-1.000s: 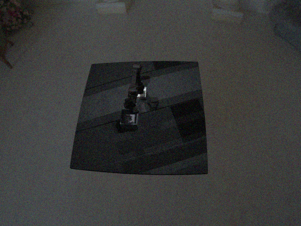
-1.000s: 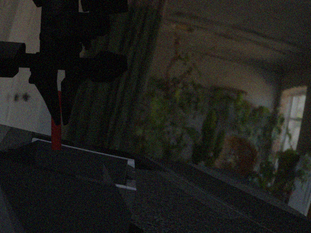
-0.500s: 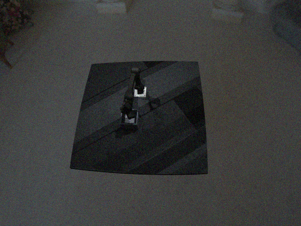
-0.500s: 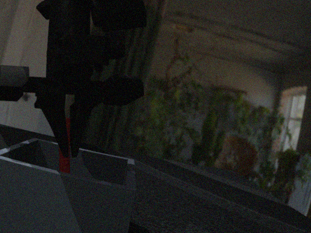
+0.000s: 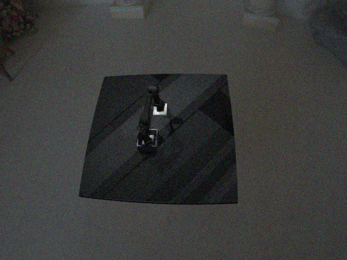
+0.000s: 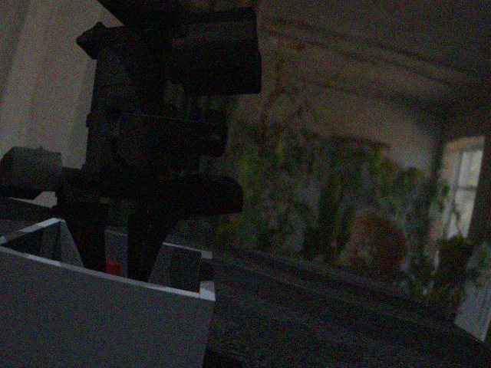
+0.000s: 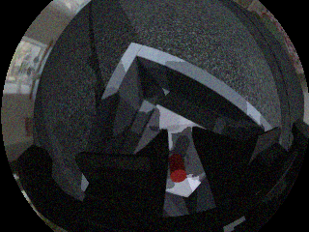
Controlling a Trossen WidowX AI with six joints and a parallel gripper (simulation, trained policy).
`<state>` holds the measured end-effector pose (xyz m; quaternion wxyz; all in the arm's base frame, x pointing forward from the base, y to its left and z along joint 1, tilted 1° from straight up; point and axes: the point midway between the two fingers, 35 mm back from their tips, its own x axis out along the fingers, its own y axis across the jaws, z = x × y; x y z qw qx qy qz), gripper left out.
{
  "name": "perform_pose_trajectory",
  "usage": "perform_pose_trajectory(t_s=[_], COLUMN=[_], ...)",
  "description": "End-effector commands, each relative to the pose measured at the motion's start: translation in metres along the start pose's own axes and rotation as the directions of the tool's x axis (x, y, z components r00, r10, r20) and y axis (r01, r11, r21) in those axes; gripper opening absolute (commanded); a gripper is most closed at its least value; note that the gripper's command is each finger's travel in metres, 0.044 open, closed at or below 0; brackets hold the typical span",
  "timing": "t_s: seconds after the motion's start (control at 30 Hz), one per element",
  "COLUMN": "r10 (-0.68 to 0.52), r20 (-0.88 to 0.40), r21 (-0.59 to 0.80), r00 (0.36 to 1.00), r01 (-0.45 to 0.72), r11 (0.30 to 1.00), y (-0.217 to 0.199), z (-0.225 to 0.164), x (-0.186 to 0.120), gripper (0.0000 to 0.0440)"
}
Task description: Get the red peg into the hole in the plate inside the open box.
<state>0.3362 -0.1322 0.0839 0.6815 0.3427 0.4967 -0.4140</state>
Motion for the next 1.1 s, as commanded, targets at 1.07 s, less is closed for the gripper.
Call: perform_pose_trajectory(t_s=[1.07], r10=[-0.033], r20=[-0.030], r21=[-0.071], r00=[0.999], r01=[0.031], r11=[0.997], y=[-0.007], z=[0.068], x=[0.014], gripper=[0.0089])
